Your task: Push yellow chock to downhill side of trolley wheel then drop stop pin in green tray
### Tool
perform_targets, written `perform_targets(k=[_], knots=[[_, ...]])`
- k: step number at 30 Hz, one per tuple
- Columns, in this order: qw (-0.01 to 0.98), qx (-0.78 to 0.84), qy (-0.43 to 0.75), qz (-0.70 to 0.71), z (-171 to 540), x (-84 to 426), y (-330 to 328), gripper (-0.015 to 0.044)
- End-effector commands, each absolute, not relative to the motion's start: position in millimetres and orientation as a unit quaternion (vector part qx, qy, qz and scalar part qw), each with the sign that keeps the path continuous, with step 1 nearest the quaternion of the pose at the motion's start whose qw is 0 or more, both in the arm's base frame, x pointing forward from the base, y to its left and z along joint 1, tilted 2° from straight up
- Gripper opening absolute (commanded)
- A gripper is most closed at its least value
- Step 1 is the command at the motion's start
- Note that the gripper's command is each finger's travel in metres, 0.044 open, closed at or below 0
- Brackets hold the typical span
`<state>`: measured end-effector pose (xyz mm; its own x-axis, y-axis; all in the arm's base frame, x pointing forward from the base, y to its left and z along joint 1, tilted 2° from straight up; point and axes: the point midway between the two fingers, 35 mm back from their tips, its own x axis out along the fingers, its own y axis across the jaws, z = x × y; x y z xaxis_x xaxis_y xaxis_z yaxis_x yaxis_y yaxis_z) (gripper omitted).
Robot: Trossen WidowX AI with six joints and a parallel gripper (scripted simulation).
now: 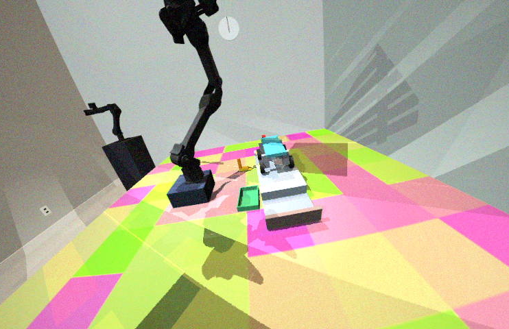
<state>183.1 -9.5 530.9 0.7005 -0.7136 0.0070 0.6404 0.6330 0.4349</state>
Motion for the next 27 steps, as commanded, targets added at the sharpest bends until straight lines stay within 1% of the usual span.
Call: perform_targets(k=[1,8,18,27], knots=[[0.899,0.206,-0.090,-0.375,531,182,-10,0.0374],[0.892,0.288,-0.105,-0.333,531,159,-17,0.0190],[0.859,0.422,-0.103,-0.269,522,137,-39,0.0190],[0.811,0.536,-0.075,-0.221,505,134,-63,0.0190]])
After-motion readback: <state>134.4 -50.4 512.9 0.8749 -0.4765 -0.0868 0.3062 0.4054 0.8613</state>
